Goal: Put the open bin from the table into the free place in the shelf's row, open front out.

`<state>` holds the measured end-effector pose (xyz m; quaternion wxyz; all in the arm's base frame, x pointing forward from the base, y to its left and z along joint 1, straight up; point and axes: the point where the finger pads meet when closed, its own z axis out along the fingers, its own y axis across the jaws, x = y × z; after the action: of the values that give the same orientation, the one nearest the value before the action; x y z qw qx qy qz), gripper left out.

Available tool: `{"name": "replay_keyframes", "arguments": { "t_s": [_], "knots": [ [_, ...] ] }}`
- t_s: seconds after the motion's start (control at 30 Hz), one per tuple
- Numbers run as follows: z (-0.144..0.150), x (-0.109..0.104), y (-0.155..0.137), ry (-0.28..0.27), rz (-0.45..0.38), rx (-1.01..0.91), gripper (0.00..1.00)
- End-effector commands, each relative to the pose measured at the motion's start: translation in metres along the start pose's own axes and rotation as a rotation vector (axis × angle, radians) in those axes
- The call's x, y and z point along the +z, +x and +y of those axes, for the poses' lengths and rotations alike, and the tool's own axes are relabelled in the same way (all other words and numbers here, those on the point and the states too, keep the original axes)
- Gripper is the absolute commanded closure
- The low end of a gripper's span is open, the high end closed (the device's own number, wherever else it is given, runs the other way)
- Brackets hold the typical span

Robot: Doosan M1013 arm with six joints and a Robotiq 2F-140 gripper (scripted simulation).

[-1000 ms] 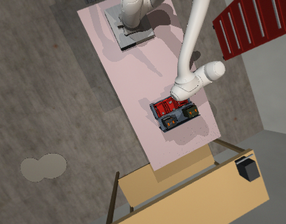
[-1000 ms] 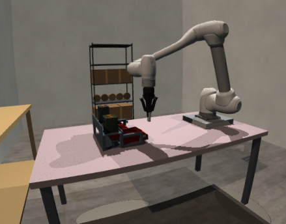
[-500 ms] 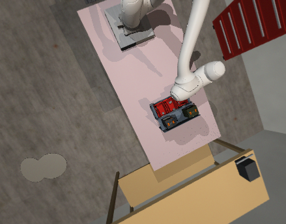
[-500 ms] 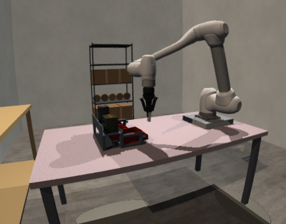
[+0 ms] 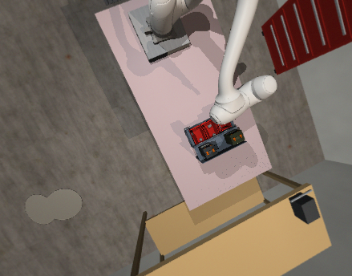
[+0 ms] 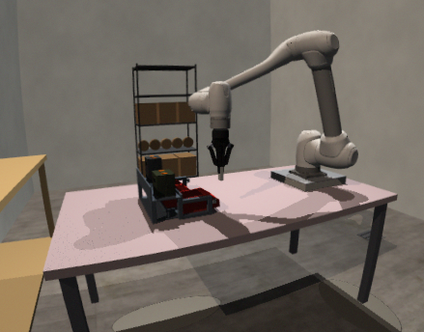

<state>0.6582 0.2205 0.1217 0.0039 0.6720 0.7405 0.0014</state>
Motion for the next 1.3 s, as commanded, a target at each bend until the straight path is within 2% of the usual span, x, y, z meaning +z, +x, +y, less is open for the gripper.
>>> {"name": "replay_keyframes", "arguments": {
  "t_s": [0.0,0.43,0.93,1.0,1.27],
  "knots": [
    [0.0,0.001,0.0,0.0,0.0,0.0,1.0],
    [0.0,0.022,0.0,0.0,0.0,0.0,1.0],
    [0.0,0.071,0.0,0.0,0.0,0.0,1.0],
    [0.0,0.071,0.0,0.0,0.0,0.0,1.0],
    [0.0,0.093,0.0,0.0,0.0,0.0,1.0]
  ]
}}
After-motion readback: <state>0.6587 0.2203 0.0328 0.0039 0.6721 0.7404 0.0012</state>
